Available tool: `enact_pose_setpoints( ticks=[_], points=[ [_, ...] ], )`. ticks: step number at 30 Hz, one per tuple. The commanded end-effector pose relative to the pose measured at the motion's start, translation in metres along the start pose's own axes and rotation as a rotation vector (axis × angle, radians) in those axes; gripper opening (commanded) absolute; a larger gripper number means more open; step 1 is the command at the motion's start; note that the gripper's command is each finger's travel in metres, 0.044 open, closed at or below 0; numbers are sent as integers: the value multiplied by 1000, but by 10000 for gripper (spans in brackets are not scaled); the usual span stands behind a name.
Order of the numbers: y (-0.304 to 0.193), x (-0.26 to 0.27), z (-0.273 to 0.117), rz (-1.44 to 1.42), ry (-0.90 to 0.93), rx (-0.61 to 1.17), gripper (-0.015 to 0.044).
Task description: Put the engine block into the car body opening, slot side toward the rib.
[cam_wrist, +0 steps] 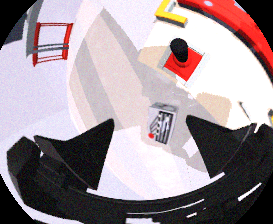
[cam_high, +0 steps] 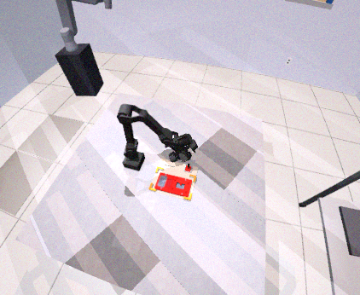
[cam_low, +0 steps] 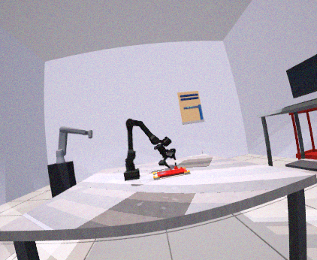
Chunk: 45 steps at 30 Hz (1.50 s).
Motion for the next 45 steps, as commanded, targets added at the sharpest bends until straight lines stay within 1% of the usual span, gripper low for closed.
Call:
enact_pose_setpoints(
  ticks=[1,23,45],
  points=[
    [2,6,1,-139,-25,7,440],
    [8,29,-2,-873,-116,113,440],
    [12,50,-10,-1605,-137,294,440]
  ],
)
Point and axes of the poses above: the point midway between the two fingers, 35 mm back from their tips, its own z axis out along the fingers, its own x axis across the jaws, y = z × x, the point moved 10 cm from there along -z, back along the fingers, and after that the axes turned 14 degrees about -z, right-handed, at the moved point
